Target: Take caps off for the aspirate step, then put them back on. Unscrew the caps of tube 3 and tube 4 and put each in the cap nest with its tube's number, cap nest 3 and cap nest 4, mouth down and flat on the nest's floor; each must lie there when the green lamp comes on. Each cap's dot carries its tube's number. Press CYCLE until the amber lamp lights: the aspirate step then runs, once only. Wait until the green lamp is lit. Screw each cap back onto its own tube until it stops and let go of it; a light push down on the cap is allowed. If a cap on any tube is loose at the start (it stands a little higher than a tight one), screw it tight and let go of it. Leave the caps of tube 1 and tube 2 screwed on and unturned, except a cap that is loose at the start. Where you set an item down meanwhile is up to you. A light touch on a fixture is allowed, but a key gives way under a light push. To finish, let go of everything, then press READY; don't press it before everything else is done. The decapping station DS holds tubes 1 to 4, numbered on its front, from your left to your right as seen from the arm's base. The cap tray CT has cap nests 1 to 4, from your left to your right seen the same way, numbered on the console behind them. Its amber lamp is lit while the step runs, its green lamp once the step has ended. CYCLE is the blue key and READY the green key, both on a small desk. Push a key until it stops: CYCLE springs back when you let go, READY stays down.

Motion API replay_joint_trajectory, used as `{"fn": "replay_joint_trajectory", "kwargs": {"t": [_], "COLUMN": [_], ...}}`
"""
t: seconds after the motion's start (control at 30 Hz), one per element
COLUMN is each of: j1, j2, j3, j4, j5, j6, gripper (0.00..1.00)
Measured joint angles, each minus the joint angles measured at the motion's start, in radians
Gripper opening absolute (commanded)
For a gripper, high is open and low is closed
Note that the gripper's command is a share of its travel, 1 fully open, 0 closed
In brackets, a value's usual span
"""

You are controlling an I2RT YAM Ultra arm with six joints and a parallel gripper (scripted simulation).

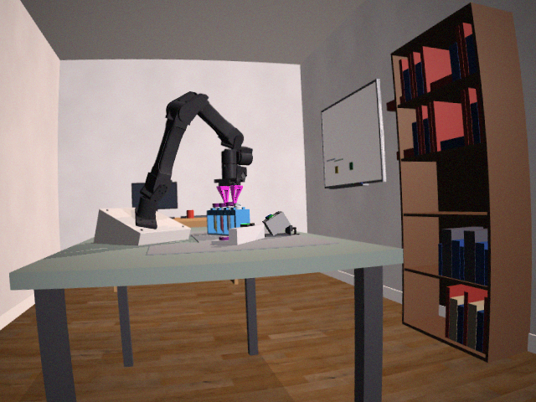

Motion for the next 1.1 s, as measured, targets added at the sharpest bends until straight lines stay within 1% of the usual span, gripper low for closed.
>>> {"fn": "replay_joint_trajectory", "kwargs": {"t": [0.2,0.3,0.6,0.97,1.1], "j1": [0.000,0.000,-0.001,-0.002,-0.002], "j2": [0.000,0.000,0.000,-0.002,-0.002], "j3": [0.000,0.000,0.000,-0.002,-0.002], "j4": [0.000,0.000,0.001,0.004,0.004], "j5": [0.000,0.000,0.000,0.000,0.000], "j6": [0.002,0.044,0.246,0.585,0.681], "gripper": [0.00,0.00,0.00,0.00,0.00]}}
